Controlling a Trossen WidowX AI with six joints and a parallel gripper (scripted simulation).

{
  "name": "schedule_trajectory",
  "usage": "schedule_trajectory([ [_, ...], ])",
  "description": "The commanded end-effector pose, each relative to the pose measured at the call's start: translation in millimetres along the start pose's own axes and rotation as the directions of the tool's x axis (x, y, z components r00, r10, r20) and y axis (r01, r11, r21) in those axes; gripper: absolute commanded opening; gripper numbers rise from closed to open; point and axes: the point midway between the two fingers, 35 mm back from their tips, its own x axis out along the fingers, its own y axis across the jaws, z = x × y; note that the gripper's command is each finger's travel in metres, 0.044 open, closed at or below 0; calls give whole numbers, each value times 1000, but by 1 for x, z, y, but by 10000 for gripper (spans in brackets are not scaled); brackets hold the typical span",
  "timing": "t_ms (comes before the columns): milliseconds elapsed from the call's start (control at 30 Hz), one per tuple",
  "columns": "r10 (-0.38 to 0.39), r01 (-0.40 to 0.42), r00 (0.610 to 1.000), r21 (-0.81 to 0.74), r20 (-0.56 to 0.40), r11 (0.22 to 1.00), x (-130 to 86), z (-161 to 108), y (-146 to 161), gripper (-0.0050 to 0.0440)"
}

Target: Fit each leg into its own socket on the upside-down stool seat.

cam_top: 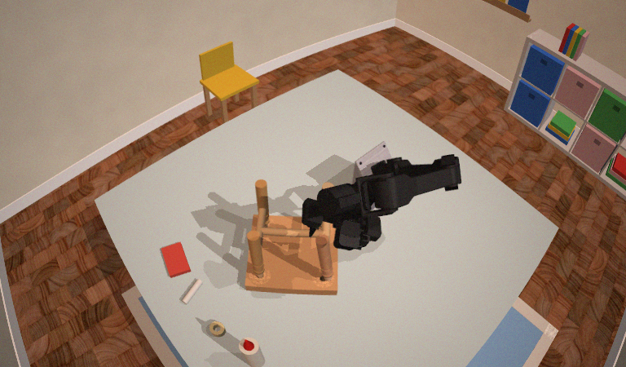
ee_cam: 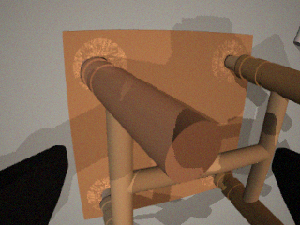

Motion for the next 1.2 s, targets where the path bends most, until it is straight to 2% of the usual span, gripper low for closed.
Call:
schedule_trajectory([
  [0, 35, -35, 999, 0, -5, 999, 10, -1, 3, 440],
  [467, 102, -102, 995, 3, -5, 995, 28, -2, 8, 440],
  [1167, 103, -103, 995, 3, -5, 995, 19, -2, 23, 440],
])
